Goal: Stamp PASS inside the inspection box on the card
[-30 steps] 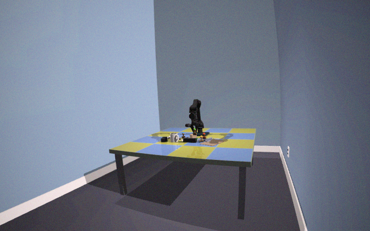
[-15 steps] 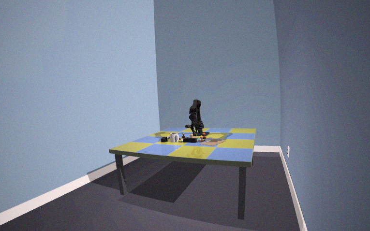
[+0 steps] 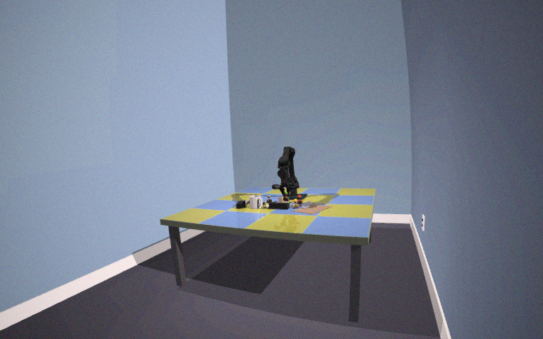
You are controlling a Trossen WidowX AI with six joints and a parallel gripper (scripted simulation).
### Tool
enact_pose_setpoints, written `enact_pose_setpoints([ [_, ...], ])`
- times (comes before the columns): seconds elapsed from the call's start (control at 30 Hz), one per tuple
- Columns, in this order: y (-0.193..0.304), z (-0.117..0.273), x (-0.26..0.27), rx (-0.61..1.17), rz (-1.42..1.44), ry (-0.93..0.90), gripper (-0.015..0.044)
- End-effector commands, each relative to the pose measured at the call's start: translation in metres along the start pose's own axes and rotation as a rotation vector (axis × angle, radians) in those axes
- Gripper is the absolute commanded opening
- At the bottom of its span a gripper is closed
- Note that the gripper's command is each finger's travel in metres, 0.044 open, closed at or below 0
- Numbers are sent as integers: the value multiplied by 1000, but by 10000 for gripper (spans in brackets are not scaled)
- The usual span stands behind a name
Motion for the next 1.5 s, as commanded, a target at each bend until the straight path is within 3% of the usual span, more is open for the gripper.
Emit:
enact_pose_setpoints([
  [0.0, 1, -5, 0, 8, 3, 2, 0],
  [1.47, 3, -25, 0, 8, -1, 1, 0],
])
Point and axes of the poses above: the point midway between the two fingers, 35 mm back from their tips, its own z axis back along the fingers, its own x axis across the jaws, y = z × x, the point moved 1 cm from there along z, back along the fingers, and after that the axes turned 15 degrees about -z, right-handed, at the moved point
